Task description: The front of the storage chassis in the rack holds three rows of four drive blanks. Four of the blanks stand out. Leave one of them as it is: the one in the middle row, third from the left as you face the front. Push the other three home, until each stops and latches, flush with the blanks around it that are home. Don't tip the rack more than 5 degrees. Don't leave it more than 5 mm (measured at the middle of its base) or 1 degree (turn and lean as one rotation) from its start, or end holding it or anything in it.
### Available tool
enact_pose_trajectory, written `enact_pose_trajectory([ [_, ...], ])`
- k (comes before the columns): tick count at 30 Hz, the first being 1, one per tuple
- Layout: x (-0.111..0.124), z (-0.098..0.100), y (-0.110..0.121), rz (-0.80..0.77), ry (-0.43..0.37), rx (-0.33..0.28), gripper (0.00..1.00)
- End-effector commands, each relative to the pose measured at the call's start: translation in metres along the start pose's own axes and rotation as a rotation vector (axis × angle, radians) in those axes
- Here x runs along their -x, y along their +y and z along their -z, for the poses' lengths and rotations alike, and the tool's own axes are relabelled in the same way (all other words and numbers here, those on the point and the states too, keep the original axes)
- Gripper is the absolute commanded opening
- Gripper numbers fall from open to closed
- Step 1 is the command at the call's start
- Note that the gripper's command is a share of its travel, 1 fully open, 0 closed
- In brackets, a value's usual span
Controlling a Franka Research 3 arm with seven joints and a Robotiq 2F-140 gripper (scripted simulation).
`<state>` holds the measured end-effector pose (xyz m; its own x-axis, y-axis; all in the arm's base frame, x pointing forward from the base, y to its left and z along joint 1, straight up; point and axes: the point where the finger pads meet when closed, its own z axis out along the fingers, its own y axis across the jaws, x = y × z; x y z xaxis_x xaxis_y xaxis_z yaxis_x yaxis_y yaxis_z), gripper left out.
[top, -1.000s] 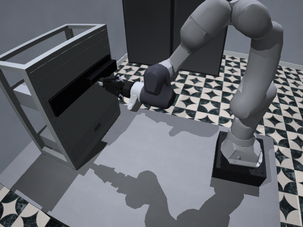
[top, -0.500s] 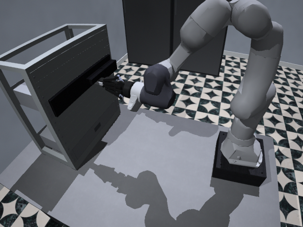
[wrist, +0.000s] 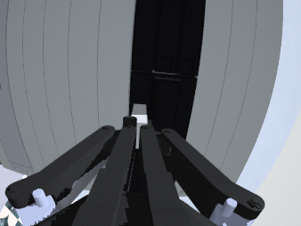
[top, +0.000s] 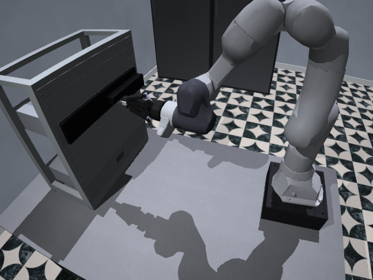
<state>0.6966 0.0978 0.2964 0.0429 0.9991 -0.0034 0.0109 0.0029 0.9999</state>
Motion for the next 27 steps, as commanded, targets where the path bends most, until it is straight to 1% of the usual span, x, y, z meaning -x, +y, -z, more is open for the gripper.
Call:
enact_pose_trajectory([
  [1,0.0,-0.002,-0.003,-0.003,0.093,0.014,0.0],
  [4,0.0,-0.001,-0.003,-0.003,0.093,0.014,0.0],
  [7,0.001,0.006,-0.003,-0.003,0.093,0.014,0.0],
  [10,0.002,0.018,-0.003,-0.003,0.093,0.014,0.0],
  [15,0.005,0.047,-0.004,-0.003,0.093,0.014,0.0],
  [17,0.005,0.047,-0.004,-0.003,0.093,0.014,0.0],
  [20,0.006,0.064,-0.004,-0.003,0.093,0.014,0.0],
  [23,0.007,0.075,-0.004,-0.003,0.093,0.014,0.0],
  [27,0.008,0.079,-0.004,-0.003,0.093,0.014,0.0],
])
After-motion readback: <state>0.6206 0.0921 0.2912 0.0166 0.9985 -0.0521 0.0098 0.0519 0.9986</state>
